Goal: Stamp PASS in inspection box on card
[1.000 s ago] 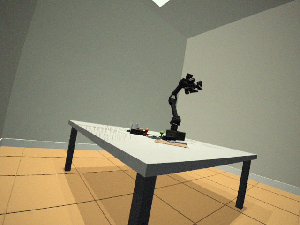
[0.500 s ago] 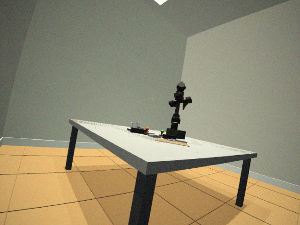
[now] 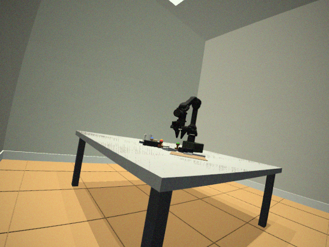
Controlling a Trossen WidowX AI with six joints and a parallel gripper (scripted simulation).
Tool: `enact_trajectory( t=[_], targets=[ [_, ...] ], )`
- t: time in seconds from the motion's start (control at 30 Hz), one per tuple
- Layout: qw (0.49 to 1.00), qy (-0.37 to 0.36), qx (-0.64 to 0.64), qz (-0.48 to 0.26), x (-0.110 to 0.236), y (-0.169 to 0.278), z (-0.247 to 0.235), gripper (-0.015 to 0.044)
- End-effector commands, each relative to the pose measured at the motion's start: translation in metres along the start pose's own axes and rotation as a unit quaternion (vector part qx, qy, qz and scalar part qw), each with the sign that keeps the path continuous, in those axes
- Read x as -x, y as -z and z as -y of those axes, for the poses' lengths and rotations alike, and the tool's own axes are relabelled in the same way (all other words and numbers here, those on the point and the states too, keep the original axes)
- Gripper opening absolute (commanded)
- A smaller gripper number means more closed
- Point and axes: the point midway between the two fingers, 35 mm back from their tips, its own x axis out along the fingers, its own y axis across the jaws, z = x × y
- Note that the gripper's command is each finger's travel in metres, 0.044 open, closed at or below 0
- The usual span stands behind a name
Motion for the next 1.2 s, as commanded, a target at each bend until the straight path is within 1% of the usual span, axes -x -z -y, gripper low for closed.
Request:
enact_trajectory(
  t=[0.0,1.17],
  targets=[
    [1.0,0.004,0.001,-0.003,-0.003,0.001,0.004,0.0225],
    [1.0,0.004,0.001,-0.004,-0.06,0.004,0.005,0.0225]
  ],
)
